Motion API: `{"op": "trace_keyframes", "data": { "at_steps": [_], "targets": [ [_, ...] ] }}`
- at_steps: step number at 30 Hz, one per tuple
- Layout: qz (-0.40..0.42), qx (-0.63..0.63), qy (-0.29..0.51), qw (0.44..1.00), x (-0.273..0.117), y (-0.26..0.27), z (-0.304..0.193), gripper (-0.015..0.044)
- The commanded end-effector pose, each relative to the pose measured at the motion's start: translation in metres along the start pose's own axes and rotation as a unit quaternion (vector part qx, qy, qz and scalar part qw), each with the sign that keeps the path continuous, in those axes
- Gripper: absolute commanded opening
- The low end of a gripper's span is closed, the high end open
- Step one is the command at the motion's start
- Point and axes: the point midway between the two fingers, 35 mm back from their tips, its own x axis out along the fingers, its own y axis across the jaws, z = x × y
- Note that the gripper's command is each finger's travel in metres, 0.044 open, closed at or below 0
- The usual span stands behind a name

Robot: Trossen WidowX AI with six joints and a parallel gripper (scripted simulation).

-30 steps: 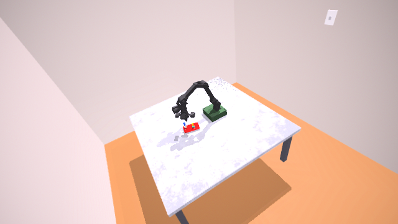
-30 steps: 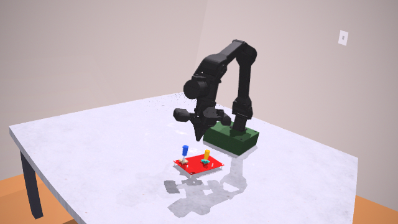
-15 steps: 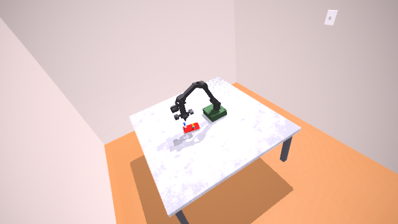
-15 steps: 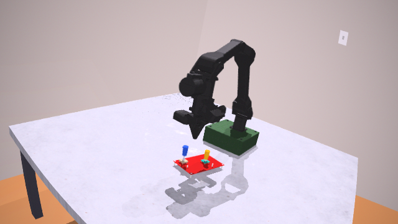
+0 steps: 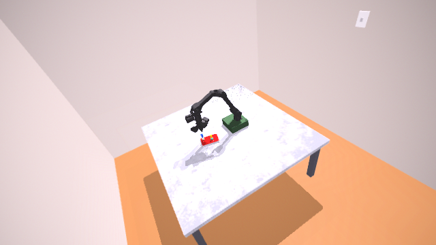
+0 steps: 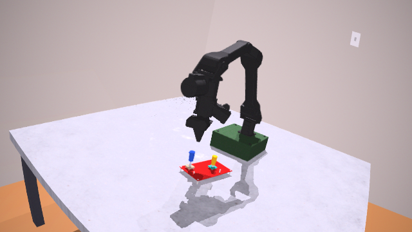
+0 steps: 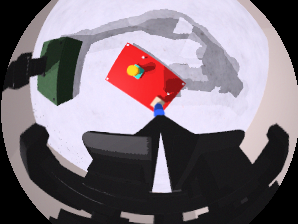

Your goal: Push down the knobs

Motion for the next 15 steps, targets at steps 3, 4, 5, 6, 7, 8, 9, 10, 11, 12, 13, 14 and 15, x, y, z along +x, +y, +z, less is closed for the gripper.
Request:
{"op": "trace_keyframes", "data": {
  "at_steps": [3,4,5,6,7,8,9,10,11,12,13,14,15],
  "targets": [
    [0.005,-0.112,0.001,0.994,-0.0024,-0.0009,-0.0058,0.0],
    [0.005,-0.13,0.001,0.992,-0.0028,-0.0011,-0.0065,0.0],
    [0.006,-0.147,0.001,0.989,-0.0032,-0.0012,-0.0072,0.0],
    [0.006,-0.164,0.001,0.986,-0.0036,-0.0014,-0.008,0.0],
    [0.006,-0.181,0.0,0.983,-0.004,-0.0016,-0.0087,0.0],
    [0.007,-0.198,0.0,0.98,-0.0044,-0.0017,-0.0094,0.0],
    [0.007,-0.215,0.0,0.977,-0.0048,-0.0019,-0.0102,0.0],
    [0.008,-0.232,0.0,0.973,-0.0052,-0.002,-0.0109,0.0],
    [0.008,-0.249,-0.001,0.968,-0.0056,-0.0022,-0.0116,0.0],
    [0.008,-0.263,-0.001,0.965,-0.0059,-0.0023,-0.0122,0.0],
    [0.008,-0.271,-0.001,0.962,-0.0061,-0.0024,-0.0126,0.0],
    [0.008,-0.274,-0.001,0.962,-0.0062,-0.0024,-0.0127,0.0],
    [0.008,-0.274,-0.001,0.962,-0.0062,-0.0024,-0.0127,0.0]
  ]
}}
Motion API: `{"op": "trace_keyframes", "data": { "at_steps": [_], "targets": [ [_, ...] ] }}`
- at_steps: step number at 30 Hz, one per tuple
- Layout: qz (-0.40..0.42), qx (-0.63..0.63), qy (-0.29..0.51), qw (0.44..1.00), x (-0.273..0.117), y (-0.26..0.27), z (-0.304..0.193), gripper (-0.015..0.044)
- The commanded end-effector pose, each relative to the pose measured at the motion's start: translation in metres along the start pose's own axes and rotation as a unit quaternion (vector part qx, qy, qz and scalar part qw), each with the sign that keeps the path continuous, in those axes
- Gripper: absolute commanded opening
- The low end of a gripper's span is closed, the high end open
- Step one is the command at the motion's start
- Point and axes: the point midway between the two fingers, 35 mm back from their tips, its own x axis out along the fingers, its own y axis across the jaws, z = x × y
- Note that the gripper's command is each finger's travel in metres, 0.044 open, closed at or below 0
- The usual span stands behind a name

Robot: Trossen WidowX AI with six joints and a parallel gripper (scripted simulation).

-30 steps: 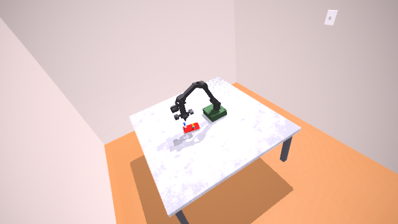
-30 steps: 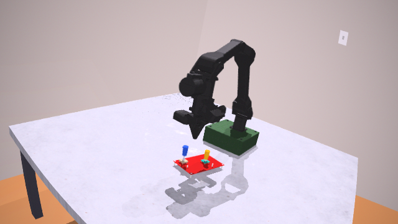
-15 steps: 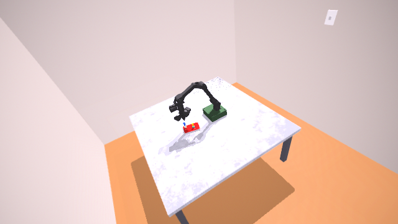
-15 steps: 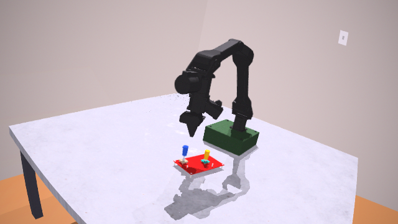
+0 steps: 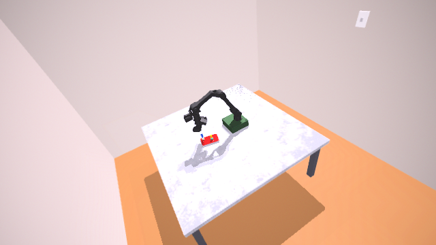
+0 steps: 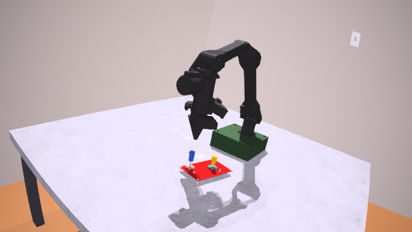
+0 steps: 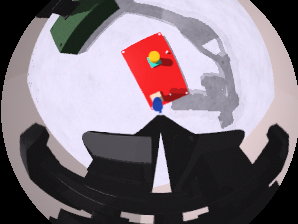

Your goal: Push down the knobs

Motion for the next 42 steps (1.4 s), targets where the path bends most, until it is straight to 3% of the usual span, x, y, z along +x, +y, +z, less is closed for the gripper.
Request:
{"op": "trace_keyframes", "data": {
  "at_steps": [1,28,42],
  "targets": [
    [0.003,-0.033,0.0,0.999,0.0,0.001,-0.002,0.0],
    [0.003,-0.033,0.0,0.999,0.04,0.001,-0.002,0.0],
    [0.003,-0.033,0.0,0.999,0.04,0.001,-0.002,0.0]
  ]
}}
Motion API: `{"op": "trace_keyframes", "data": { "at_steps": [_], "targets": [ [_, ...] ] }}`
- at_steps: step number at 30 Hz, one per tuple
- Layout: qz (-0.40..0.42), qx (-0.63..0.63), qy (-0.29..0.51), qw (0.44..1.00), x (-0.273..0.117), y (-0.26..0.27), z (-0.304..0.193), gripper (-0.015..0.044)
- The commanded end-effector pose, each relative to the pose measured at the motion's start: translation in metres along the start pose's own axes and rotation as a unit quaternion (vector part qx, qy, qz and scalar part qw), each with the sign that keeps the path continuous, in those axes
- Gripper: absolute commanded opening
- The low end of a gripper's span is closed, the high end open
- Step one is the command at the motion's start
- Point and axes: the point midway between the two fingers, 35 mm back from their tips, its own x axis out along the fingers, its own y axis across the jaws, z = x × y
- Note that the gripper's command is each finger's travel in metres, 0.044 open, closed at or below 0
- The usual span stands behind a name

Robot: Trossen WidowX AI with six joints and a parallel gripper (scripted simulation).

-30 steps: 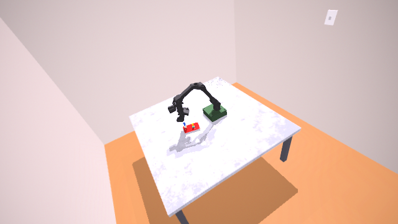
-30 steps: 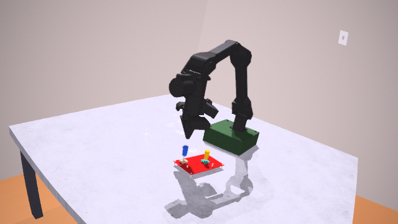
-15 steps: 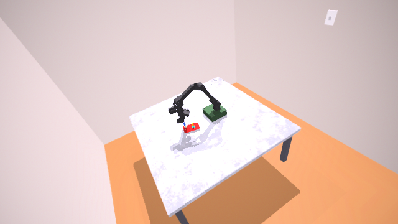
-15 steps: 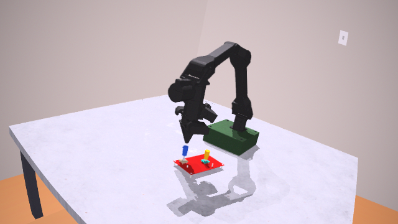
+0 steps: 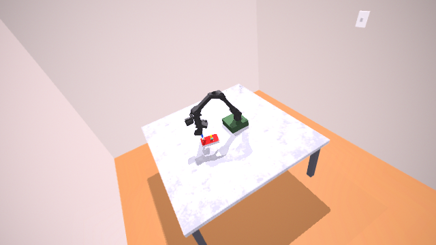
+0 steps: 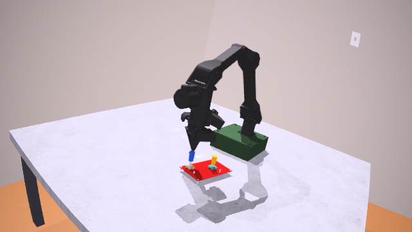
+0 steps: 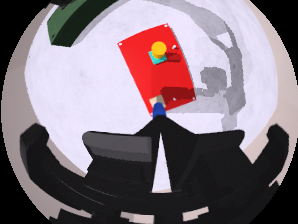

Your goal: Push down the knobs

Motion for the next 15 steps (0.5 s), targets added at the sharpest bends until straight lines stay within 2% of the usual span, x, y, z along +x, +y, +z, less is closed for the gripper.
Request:
{"op": "trace_keyframes", "data": {
  "at_steps": [1,15],
  "targets": [
    [0.002,-0.002,0.001,1.0,0.0013,0.0005,-0.0004,0.0],
    [0.002,-0.002,0.001,1.0,0.005,0.0006,-0.0004,0.0]
  ]
}}
